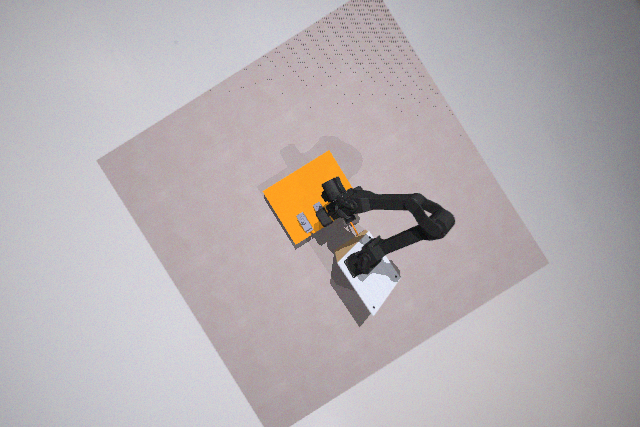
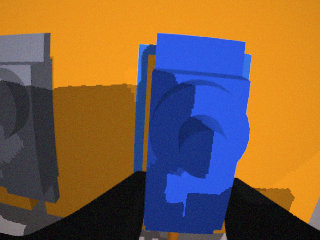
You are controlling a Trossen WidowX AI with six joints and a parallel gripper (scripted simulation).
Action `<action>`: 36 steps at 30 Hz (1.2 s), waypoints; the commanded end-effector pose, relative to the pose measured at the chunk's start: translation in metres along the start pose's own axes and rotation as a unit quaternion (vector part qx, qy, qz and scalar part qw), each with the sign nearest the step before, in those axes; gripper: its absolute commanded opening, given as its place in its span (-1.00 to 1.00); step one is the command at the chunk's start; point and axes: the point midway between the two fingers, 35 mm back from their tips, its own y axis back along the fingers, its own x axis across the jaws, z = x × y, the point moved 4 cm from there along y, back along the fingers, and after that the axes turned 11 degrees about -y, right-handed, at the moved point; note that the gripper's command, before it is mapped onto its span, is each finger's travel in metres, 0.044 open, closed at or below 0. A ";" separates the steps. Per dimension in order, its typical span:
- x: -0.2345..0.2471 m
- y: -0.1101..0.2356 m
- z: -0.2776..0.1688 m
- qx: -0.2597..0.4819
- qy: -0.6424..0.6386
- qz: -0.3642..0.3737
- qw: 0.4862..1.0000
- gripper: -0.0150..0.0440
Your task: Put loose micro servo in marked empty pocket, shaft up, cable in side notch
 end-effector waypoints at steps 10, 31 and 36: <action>0.000 -0.012 0.000 -0.001 0.002 0.000 1.000 -0.49; 0.003 0.024 0.003 -0.002 0.004 0.004 1.000 0.32; 0.007 0.042 0.037 -0.002 0.002 0.005 1.000 0.77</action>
